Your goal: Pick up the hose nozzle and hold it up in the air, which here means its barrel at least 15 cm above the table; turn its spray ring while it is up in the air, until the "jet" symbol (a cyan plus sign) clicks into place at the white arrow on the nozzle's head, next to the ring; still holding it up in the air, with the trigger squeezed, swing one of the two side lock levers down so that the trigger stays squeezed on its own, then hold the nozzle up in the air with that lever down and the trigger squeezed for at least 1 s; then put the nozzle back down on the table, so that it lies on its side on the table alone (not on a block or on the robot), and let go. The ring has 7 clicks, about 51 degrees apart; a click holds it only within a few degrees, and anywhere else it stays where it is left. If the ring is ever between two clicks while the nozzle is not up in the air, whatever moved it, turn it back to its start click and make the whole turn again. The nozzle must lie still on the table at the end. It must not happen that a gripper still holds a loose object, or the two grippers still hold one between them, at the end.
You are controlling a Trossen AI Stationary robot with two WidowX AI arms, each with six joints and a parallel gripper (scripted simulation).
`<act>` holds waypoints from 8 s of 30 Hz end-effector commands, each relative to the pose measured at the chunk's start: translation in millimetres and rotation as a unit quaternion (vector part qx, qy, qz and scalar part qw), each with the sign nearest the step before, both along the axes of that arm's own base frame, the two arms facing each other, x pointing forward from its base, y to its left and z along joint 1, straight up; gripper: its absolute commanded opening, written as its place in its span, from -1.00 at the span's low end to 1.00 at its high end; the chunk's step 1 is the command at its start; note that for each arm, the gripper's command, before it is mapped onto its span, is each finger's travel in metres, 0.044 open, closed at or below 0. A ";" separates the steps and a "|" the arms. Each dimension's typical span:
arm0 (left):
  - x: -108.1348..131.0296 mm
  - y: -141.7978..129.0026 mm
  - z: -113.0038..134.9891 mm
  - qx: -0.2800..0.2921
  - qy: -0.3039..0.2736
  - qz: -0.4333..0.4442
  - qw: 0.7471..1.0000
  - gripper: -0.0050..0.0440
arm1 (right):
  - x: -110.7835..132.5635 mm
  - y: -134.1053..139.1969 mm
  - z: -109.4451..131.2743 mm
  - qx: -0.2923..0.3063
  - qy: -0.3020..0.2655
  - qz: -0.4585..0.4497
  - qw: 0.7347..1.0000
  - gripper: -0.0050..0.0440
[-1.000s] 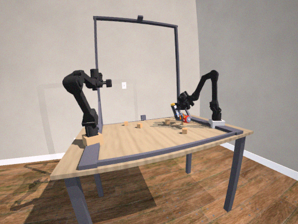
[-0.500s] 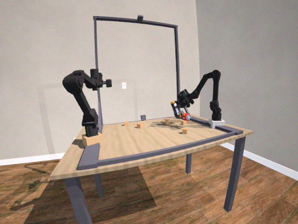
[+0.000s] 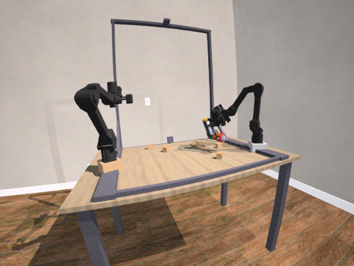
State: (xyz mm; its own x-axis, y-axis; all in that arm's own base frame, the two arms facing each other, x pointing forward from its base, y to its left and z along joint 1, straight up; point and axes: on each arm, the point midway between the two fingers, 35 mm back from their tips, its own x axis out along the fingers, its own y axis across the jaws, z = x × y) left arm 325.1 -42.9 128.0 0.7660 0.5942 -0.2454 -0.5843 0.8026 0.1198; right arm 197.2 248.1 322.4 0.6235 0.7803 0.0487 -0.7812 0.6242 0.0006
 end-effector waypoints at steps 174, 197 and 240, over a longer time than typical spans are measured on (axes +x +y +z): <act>92.2 195.2 147.8 -0.045 -0.045 -0.113 0.992 -0.10 | 158.5 -145.6 -64.7 -0.242 -0.183 -0.266 0.915 0.87; 92.2 195.2 147.8 -0.045 -0.045 -0.113 0.992 -0.10 | 184.7 -268.0 -101.1 -0.397 -0.218 -0.379 0.807 0.87; 92.2 195.2 147.8 -0.045 -0.045 -0.113 0.992 -0.10 | 92.9 -489.7 -169.1 -0.693 -0.156 -0.479 0.516 0.87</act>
